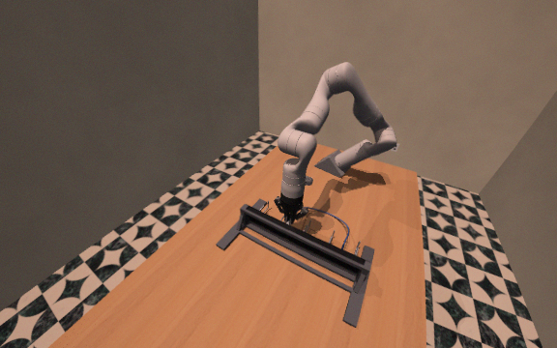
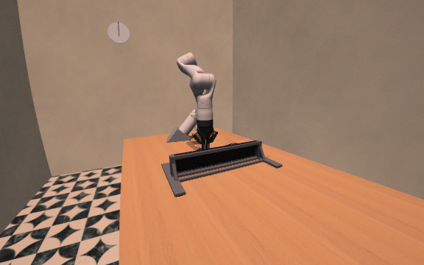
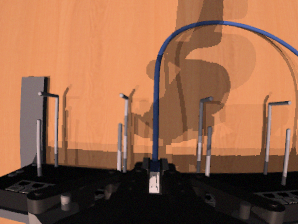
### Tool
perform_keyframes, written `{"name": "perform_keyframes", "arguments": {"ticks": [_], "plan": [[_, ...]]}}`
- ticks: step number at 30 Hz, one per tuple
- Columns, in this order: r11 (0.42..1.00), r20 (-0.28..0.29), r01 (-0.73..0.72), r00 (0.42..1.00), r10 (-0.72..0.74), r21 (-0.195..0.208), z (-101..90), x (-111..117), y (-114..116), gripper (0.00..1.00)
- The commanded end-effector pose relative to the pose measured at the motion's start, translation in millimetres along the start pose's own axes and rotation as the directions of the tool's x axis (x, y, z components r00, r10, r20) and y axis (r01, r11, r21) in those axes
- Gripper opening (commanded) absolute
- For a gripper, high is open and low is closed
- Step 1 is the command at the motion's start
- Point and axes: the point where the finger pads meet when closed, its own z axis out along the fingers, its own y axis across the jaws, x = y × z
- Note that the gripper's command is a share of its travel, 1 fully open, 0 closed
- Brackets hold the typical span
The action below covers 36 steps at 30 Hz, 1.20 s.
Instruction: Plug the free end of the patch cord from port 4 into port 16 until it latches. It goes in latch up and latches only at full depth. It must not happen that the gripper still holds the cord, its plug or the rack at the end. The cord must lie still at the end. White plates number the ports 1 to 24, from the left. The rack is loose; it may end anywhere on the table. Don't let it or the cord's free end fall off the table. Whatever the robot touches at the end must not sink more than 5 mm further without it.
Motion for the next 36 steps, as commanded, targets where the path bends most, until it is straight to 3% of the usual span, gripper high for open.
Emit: {"name": "perform_keyframes", "arguments": {"ticks": [1,36], "plan": [[1.0,0.002,-0.001,1.0,0.001,-0.005,-2.8,0.0,0.2,0.0],[1.0,0.003,-0.003,1.0,0.003,-0.004,-3.2,-2.0,-0.6,0.0]]}}
